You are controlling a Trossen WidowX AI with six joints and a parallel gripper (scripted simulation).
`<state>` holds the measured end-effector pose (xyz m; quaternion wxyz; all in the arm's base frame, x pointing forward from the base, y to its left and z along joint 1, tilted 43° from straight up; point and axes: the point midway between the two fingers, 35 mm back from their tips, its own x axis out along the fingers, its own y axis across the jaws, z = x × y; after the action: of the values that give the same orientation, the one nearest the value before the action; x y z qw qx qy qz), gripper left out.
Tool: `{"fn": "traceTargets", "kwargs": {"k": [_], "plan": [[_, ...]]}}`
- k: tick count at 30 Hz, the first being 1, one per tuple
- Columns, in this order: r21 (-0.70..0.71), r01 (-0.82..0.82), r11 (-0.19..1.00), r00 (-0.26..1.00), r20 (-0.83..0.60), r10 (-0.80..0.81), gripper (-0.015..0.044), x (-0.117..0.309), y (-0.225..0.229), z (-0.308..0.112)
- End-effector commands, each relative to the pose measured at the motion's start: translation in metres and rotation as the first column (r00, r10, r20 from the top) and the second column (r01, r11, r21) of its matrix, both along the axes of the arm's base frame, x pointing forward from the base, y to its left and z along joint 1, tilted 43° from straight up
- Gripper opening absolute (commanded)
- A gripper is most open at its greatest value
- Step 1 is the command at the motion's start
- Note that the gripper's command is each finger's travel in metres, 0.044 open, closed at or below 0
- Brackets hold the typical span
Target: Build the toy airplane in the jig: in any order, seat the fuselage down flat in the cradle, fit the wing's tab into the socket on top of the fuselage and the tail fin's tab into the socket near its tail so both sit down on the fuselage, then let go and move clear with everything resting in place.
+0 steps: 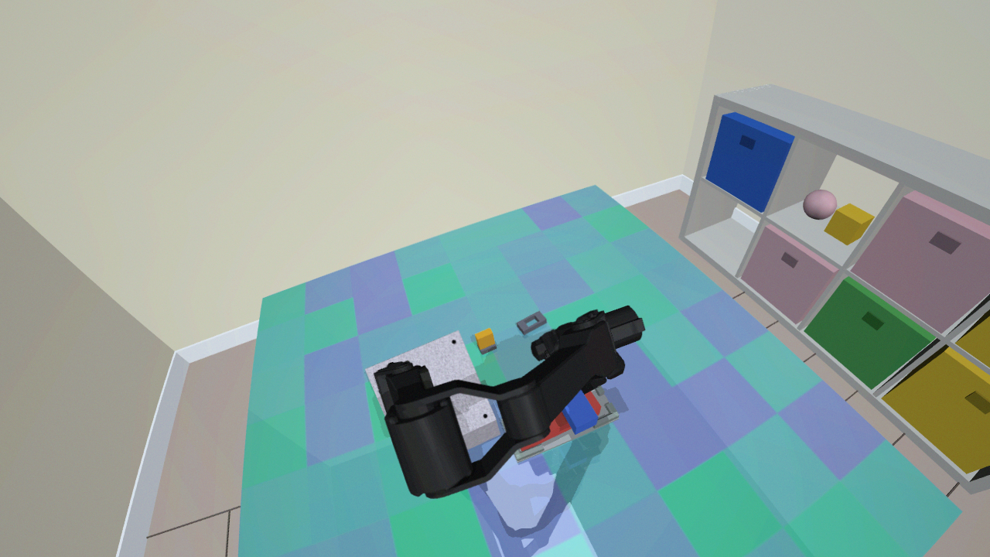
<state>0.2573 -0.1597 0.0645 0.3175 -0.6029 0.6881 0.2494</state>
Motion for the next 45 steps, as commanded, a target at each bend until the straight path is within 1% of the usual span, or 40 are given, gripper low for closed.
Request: {"fn": "traceTargets", "kwargs": {"k": [1, 34, 39, 44, 45], "plan": [[-0.004, -0.004, 1.000, 1.000, -0.001, 0.004, 0.0197, 0.000, 0.000, 0.001], [-0.005, -0.004, 1.000, 1.000, -0.001, 0.004, 0.0197, -0.002, -0.028, -0.028], [-0.006, 0.000, 1.000, 1.000, 0.002, 0.000, 0.0163, -0.002, -0.027, -0.026], [-0.006, 0.000, 1.000, 1.000, 0.002, 0.000, 0.0032, -0.002, -0.027, -0.026], [-0.006, 0.000, 1.000, 1.000, 0.002, 0.000, 0.0058, -0.002, -0.027, -0.026]]}}
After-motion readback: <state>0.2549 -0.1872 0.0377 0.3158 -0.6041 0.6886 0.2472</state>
